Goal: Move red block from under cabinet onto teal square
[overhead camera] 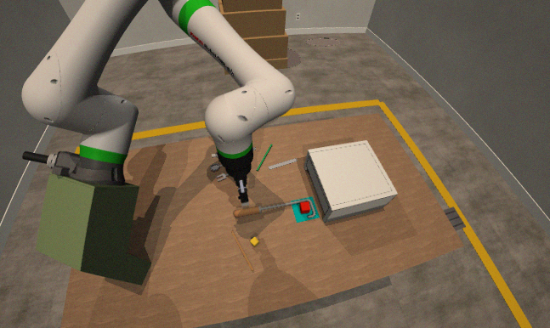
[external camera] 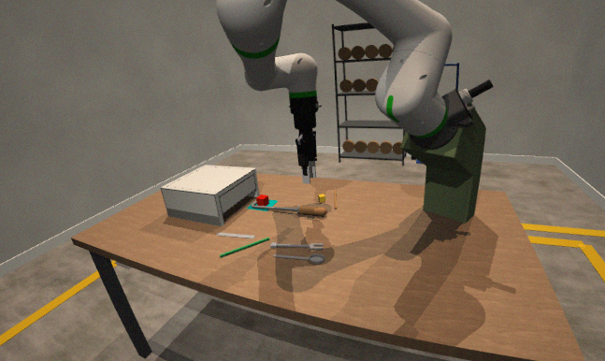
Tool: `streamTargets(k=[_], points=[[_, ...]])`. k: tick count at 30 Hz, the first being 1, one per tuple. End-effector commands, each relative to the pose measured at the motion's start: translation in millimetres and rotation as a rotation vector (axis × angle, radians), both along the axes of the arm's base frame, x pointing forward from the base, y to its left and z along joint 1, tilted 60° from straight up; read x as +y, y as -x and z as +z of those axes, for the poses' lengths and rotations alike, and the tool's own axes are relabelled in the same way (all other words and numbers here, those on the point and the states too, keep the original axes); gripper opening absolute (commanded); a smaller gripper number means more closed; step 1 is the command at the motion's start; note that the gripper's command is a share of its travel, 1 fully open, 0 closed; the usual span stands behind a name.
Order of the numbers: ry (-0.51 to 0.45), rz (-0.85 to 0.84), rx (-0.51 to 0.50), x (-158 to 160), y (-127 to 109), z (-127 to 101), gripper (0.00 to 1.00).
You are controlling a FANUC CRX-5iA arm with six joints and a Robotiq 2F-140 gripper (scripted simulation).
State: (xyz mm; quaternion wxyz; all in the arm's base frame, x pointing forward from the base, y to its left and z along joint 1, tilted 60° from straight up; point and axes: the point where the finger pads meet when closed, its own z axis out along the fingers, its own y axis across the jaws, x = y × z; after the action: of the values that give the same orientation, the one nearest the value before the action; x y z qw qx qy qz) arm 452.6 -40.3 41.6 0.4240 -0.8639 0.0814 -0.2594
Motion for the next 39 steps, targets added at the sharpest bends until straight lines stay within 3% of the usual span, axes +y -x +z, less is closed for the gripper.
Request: streamTargets(k=[1, 39], points=[[0.000, 0.000, 0.000, -10.6, 7.7, 7.9, 0.34], [0.000, 0.000, 0.000, -18.4, 13.6, 13.6, 0.34]])
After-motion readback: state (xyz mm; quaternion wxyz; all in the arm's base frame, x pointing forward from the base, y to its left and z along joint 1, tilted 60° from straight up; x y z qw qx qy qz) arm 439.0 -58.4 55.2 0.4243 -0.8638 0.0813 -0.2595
